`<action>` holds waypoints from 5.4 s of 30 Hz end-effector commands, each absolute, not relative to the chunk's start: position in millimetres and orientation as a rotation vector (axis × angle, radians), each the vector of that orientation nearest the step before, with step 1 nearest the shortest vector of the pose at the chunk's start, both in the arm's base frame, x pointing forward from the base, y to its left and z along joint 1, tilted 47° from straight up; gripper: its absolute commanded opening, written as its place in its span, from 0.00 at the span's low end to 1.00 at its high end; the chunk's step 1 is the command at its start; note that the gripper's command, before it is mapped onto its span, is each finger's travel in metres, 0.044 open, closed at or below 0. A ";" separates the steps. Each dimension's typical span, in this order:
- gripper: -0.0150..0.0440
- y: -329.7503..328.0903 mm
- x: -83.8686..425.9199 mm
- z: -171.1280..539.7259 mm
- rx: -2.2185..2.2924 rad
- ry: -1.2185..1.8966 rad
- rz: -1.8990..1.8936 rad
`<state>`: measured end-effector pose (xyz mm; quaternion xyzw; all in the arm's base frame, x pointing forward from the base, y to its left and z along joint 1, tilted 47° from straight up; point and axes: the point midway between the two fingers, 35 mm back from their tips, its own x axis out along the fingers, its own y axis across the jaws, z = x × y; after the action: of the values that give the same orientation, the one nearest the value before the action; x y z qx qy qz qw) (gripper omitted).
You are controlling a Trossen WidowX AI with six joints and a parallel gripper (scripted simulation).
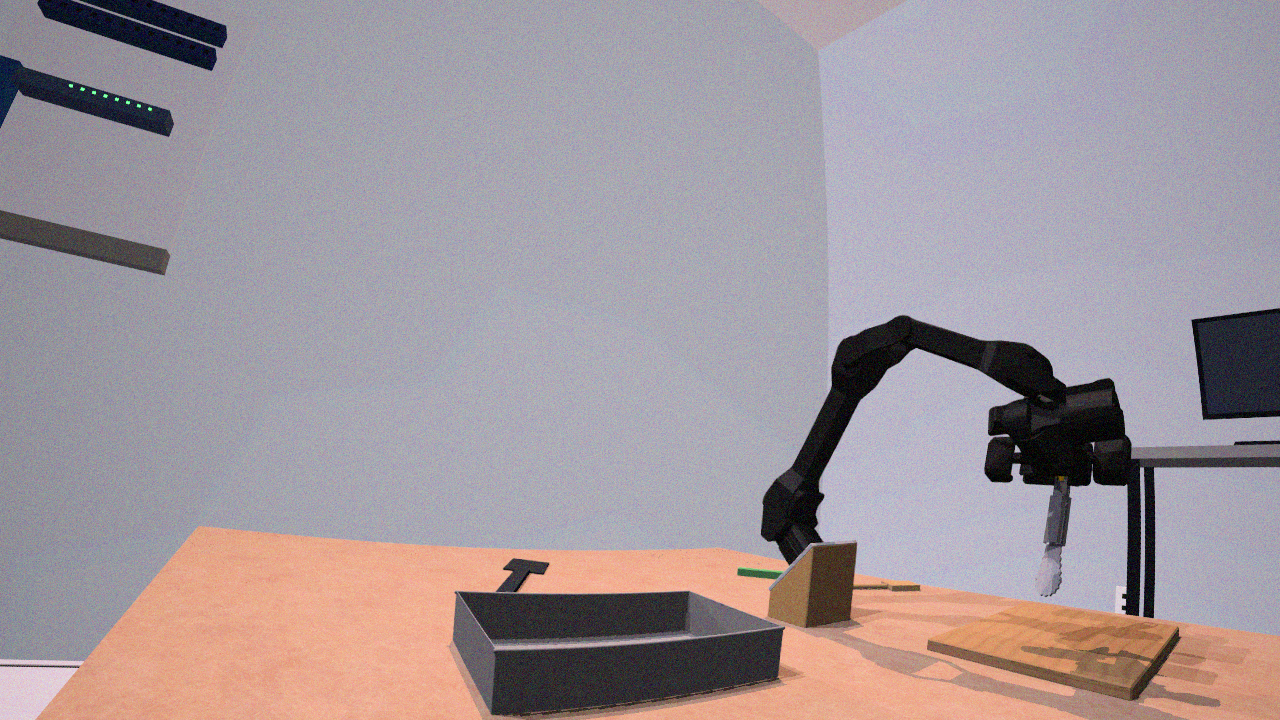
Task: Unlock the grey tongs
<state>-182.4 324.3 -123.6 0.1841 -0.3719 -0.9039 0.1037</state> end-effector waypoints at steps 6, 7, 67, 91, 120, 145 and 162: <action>0.00 326.3 -182.6 -121.1 0.525 -1.087 -2.679; 0.00 326.3 -182.6 -121.1 0.525 -1.087 -2.679; 0.00 289.3 -214.8 -154.7 1.671 -0.707 -1.801; 0.00 278.7 -216.7 -167.1 1.759 -0.644 -1.715; 0.00 246.6 -216.5 -202.6 1.757 -0.644 -1.715; 0.00 215.3 -212.0 -228.8 1.756 -0.644 -1.715; 0.31 209.0 -210.0 -233.6 1.756 -0.639 -1.712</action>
<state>-209.9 208.8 -233.7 0.6612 -0.2406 -0.6445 0.2993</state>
